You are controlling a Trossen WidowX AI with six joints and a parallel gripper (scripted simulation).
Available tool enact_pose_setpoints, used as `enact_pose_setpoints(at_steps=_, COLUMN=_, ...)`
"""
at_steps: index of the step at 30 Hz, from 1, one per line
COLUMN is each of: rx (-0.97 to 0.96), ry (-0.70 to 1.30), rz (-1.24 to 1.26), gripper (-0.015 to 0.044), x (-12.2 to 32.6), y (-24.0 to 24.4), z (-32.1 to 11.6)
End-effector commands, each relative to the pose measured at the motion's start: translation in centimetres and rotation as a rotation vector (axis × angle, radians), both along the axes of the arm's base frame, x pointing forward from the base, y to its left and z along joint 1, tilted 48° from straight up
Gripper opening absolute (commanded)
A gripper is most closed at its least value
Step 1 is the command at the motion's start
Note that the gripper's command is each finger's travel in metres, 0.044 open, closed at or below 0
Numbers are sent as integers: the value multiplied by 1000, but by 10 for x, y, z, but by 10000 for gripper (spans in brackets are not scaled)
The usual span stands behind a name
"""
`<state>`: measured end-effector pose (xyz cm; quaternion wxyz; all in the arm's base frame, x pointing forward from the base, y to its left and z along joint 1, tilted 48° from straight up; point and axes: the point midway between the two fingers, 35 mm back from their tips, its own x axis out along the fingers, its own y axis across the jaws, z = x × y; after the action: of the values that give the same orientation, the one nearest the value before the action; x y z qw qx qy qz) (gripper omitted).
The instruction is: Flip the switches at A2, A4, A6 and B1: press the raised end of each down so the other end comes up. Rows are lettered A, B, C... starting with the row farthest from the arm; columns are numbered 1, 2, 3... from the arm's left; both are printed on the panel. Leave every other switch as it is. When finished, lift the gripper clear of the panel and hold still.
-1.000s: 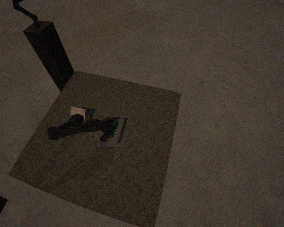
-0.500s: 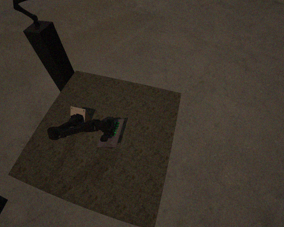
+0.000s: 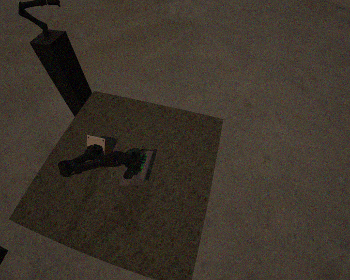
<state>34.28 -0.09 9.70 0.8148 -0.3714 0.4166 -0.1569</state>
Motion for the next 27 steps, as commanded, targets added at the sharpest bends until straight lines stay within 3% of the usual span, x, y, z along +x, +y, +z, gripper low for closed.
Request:
enact_pose_setpoints(at_steps=1, rx=-2, ry=7, rz=3, gripper=0, x=0, y=-1, z=-1)
enact_pose_setpoints(at_steps=9, rx=0, ry=1, rz=0, gripper=0, x=-1, y=1, z=0)
enact_pose_setpoints(at_steps=14, rx=1, ry=-6, rz=21, gripper=0, x=-39, y=34, z=32)
enact_pose_setpoints(at_steps=19, rx=2, ry=-6, rz=22, gripper=0, x=-41, y=36, z=31)
enact_pose_setpoints(at_steps=27, rx=8, ry=-3, rz=21, gripper=0, x=-75, y=91, z=-61)
